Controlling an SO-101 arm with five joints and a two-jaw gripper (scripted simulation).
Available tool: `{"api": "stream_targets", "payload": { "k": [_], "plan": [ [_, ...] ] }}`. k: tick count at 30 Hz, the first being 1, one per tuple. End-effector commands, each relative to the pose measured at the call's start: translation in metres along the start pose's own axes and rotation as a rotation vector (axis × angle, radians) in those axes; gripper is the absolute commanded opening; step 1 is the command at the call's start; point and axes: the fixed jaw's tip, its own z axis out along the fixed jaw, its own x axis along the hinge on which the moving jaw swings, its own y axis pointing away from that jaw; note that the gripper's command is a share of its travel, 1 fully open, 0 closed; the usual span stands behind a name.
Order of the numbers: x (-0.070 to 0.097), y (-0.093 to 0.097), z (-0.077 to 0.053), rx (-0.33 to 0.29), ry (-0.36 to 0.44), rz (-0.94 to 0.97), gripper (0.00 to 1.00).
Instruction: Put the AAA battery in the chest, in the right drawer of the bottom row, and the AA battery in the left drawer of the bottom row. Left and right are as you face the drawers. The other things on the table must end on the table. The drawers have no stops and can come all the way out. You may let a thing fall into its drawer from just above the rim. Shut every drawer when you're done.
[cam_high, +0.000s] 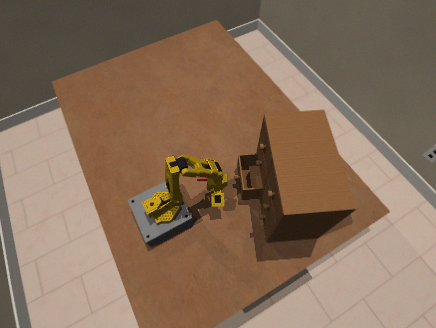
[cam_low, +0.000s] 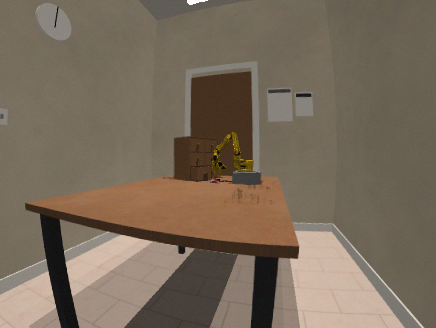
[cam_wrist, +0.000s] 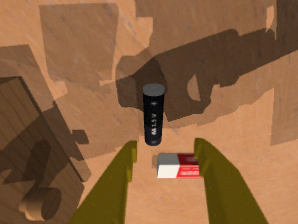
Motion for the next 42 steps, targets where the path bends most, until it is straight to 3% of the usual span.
{"api": "stream_targets", "payload": {
  "k": [1, 6, 11, 23, 26, 42],
  "plan": [
    [-0.001, 0.000, 0.002, 0.004, -0.001, -0.003, 0.21],
    [-0.001, 0.000, 0.002, 0.004, -0.001, -0.003, 0.21],
    [0.000, 0.001, 0.019, 0.004, -0.001, -0.006, 0.21],
    [0.000, 0.001, 0.019, 0.004, -0.001, -0.006, 0.21],
    [0.000, 0.000, 0.029, 0.004, 0.000, -0.008, 0.21],
    [0.000, 0.000, 0.030, 0.004, 0.000, -0.008, 0.21]
  ]
}}
